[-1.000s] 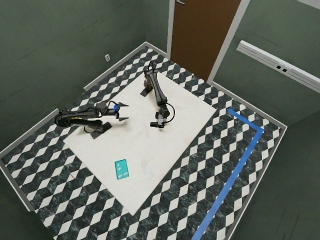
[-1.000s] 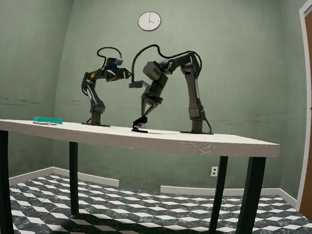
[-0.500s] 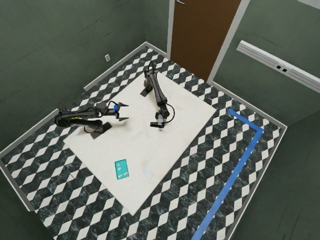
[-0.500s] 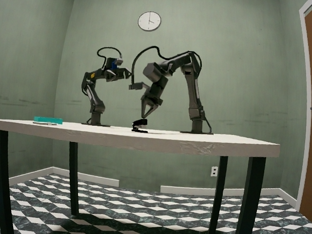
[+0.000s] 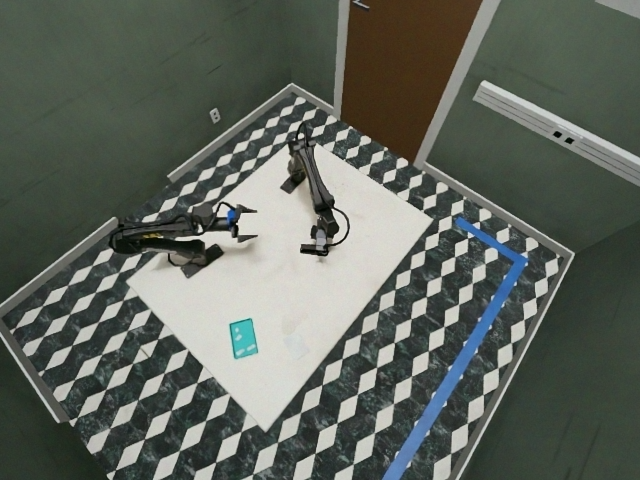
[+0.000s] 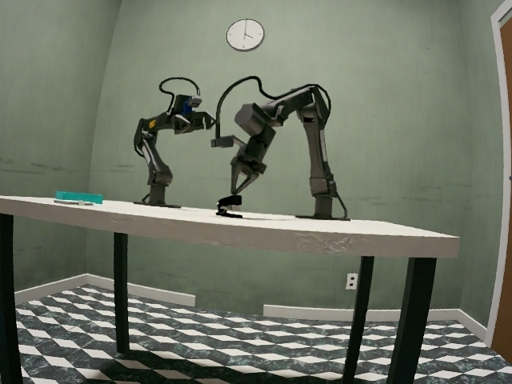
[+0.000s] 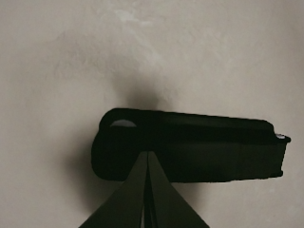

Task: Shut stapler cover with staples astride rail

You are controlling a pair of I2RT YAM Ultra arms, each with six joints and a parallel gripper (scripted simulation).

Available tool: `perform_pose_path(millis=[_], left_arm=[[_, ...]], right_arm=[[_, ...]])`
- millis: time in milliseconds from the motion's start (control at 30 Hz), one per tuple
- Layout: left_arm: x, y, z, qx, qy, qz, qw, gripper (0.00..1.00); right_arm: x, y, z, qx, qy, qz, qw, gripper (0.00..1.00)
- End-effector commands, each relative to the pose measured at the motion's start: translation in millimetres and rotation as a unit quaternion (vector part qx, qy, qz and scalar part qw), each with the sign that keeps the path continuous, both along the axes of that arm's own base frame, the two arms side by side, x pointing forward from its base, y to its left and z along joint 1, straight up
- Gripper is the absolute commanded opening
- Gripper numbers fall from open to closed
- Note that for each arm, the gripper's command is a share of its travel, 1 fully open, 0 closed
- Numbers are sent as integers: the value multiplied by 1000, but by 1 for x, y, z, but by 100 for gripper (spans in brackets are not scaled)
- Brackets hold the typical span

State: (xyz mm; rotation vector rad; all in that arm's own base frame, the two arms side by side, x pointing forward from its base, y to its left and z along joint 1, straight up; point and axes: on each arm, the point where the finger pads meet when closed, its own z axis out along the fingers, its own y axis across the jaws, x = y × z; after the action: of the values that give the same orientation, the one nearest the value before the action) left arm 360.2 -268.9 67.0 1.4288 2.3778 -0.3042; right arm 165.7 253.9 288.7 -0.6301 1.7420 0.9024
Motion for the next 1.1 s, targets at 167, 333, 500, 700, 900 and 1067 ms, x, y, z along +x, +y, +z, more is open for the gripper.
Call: perform_pose_path(millis=[167, 333, 500, 700, 900, 1067], left_arm=[[1, 1, -4, 5, 8, 1, 1000, 0], [1, 2, 21, 10, 16, 9, 1000, 0], [1, 2, 21, 10, 16, 7, 1000, 0], [1, 2, 21, 10, 16, 7, 1000, 0], [2, 1, 22, 8, 13, 7, 1000, 0], [8, 0, 26, 9, -20, 40, 999, 45]], right_arm=[[2, 1, 3, 5, -4, -1, 1000, 100], [2, 1, 3, 5, -4, -1, 1000, 100], [2, 1, 3, 5, -4, -1, 1000, 100], [2, 1, 3, 5, -4, -1, 1000, 100], [2, 1, 3, 5, -4, -1, 1000, 100], [12, -1, 16, 9, -27, -12, 1000, 100]])
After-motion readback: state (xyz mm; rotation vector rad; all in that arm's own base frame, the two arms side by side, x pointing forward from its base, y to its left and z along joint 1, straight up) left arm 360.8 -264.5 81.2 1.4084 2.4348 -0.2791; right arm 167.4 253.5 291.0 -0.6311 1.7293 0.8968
